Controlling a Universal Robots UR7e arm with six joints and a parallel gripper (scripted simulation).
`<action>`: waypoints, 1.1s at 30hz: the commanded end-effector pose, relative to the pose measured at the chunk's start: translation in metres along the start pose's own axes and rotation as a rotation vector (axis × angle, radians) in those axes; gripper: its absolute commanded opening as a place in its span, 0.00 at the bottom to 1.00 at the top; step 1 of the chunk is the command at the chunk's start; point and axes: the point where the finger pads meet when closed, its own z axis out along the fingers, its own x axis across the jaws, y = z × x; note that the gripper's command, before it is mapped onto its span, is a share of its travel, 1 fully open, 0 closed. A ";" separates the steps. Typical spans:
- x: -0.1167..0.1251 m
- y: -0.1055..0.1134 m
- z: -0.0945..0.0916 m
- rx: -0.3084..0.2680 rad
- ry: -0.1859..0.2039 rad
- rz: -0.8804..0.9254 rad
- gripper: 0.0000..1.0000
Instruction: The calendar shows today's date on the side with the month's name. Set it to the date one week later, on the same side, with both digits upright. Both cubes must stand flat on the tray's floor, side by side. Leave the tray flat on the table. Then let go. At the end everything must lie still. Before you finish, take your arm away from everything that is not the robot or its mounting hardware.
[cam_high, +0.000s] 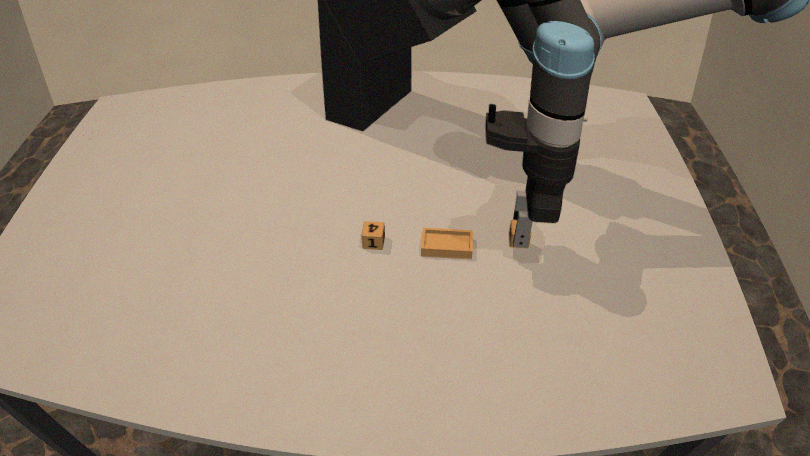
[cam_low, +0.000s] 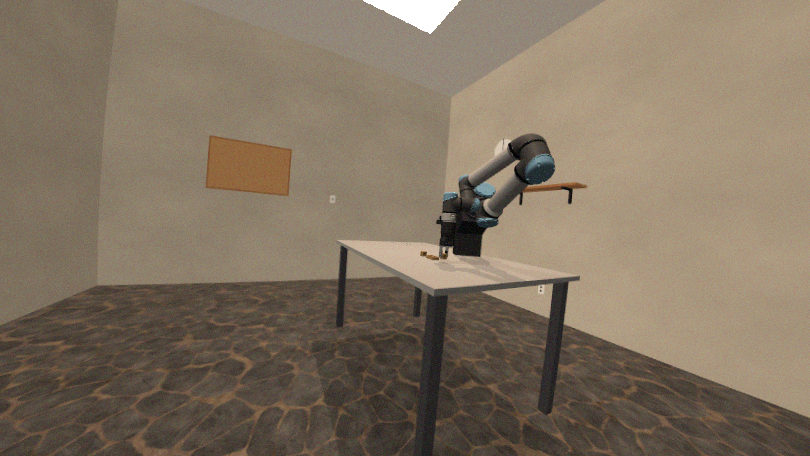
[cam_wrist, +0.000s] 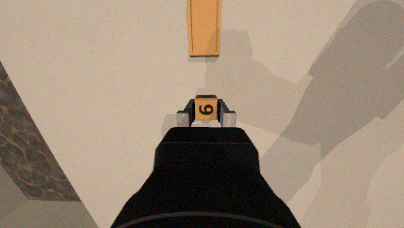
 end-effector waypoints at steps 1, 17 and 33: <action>0.000 0.000 0.004 0.002 -0.003 -0.002 0.57; -0.001 0.000 0.013 0.002 -0.003 -0.002 0.57; -0.001 0.000 0.015 0.002 -0.005 -0.002 0.57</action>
